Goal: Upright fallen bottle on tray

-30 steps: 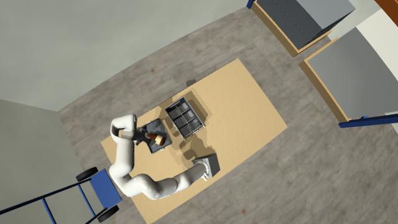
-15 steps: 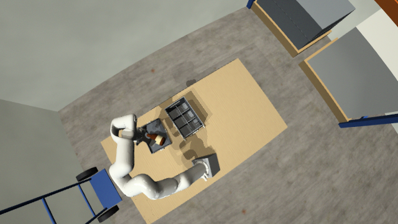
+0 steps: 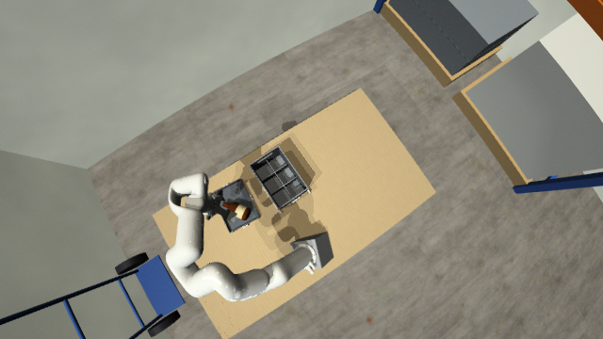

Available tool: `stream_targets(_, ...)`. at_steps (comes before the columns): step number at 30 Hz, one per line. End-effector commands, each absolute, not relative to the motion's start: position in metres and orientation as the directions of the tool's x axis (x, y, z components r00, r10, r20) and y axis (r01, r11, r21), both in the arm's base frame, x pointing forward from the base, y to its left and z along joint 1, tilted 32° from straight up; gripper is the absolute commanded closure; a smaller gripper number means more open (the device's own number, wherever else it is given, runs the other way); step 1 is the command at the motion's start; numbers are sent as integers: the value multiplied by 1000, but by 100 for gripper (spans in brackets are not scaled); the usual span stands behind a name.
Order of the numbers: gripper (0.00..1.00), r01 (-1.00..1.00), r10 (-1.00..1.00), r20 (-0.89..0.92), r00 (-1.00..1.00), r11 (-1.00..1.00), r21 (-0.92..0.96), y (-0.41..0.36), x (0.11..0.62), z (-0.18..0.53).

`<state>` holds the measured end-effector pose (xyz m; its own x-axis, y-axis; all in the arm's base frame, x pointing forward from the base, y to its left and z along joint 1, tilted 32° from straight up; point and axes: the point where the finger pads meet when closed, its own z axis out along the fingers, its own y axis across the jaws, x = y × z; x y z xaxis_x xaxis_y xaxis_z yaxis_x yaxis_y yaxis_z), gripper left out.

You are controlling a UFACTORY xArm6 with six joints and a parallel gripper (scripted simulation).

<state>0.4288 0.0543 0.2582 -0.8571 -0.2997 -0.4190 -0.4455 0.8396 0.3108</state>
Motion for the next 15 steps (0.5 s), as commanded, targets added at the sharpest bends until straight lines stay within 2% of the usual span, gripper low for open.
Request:
stream_targets(1,35,-446,-299,-421,-856,840,309,58,432,252)
stream_targets(15,35,-446,-299,-421,-856,840,309,75,442,220)
